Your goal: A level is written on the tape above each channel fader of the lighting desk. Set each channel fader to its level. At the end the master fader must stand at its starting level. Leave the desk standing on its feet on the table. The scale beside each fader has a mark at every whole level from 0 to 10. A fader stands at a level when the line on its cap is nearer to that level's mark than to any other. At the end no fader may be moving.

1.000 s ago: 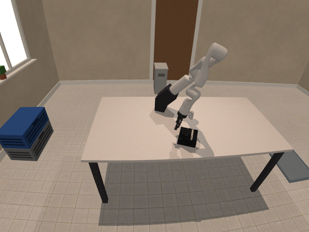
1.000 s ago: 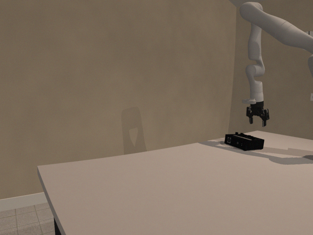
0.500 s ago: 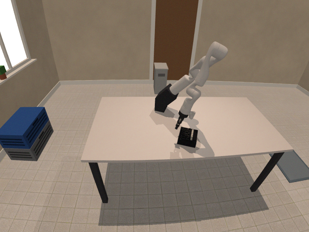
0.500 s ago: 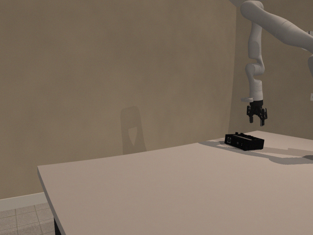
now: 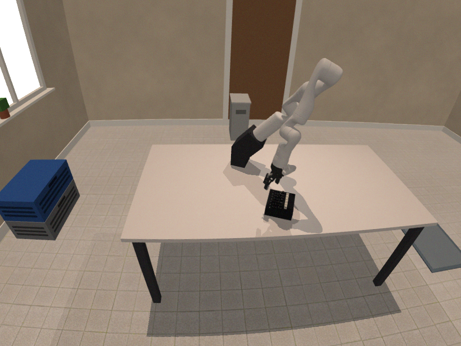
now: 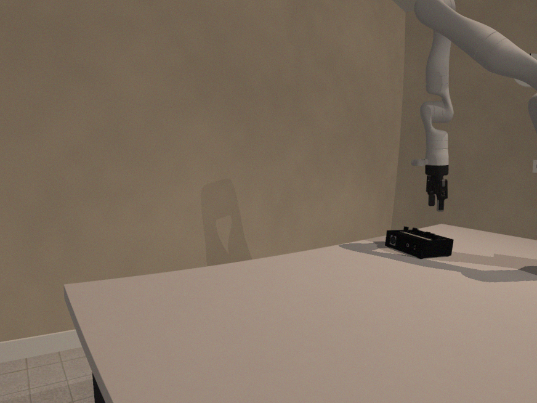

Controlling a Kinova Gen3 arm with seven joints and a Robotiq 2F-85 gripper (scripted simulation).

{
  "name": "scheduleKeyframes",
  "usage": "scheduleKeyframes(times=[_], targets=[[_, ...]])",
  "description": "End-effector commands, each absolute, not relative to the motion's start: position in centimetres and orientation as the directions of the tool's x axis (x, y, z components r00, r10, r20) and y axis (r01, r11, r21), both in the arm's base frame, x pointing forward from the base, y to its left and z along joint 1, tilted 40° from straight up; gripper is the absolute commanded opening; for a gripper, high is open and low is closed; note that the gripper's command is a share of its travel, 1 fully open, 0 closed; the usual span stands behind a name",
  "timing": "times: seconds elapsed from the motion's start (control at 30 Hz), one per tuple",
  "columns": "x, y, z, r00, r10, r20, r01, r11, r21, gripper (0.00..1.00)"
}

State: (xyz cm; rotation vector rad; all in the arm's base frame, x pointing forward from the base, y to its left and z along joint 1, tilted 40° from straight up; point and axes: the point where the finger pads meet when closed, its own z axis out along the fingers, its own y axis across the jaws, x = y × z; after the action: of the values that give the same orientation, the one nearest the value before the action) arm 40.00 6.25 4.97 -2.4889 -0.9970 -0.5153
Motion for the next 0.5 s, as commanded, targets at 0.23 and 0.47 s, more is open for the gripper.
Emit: scheduleKeyframes(times=[0.23, 0.47], targets=[[40.2, 6.6, 7.8, 0.817, 0.374, 0.438, 0.541, -0.759, -0.363, 1.0], [40.1, 7.3, 9.9, 0.908, 0.196, 0.371, 0.369, -0.795, -0.481, 1.0]])
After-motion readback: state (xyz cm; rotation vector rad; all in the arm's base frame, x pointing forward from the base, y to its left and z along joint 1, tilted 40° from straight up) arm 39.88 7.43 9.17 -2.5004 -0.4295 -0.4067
